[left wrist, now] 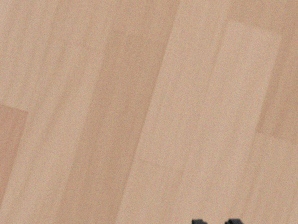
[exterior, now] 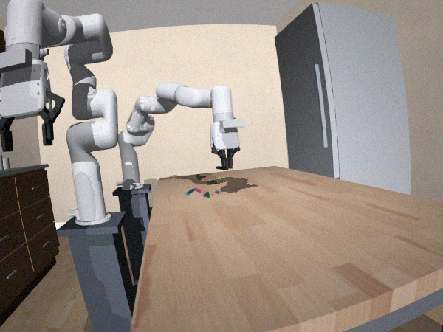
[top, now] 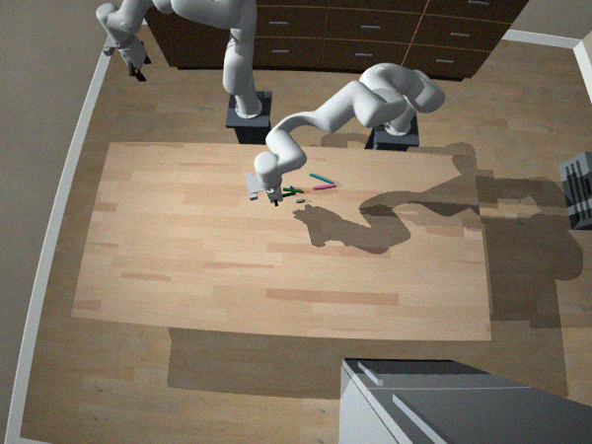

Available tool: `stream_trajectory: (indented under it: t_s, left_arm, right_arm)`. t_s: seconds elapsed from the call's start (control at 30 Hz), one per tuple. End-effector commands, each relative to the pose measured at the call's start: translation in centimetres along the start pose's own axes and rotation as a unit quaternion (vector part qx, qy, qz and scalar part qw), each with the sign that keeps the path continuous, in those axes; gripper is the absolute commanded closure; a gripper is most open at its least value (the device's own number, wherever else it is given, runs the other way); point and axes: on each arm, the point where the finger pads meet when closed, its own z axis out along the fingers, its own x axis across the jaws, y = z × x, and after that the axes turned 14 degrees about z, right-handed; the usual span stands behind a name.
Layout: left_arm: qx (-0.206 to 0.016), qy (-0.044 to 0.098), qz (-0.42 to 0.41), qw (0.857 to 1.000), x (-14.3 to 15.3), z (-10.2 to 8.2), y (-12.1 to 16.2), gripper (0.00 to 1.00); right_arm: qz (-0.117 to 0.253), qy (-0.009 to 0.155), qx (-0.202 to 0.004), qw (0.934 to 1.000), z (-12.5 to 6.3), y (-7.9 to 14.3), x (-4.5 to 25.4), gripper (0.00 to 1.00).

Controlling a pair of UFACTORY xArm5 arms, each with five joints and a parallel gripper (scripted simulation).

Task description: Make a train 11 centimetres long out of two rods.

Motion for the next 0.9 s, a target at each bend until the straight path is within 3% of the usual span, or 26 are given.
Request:
stream_trajectory:
  t_s: [0.0,0.5,0.87]
  left_arm:
    - [0.003,-0.002,0.000,1.000,-0.1,-0.3,-0.1,0.94]
    - [0.003,-0.002,0.000,1.000,-0.1,1.3,-0.2,0.94]
    - [0.003,-0.002,0.000,1.000,-0.2,6.0,-0.2,0.94]
  right_arm:
    - [0.000,-0.001,0.003,1.0000,-0.2,-0.2,0.0,0.00]
    - [0.000,-0.001,0.003,1.0000,-0.2,-0.2,0.0,0.00]
    - [0.000,-0.001,0.003,1.0000,-0.2,-0.2,0.0,0.00]
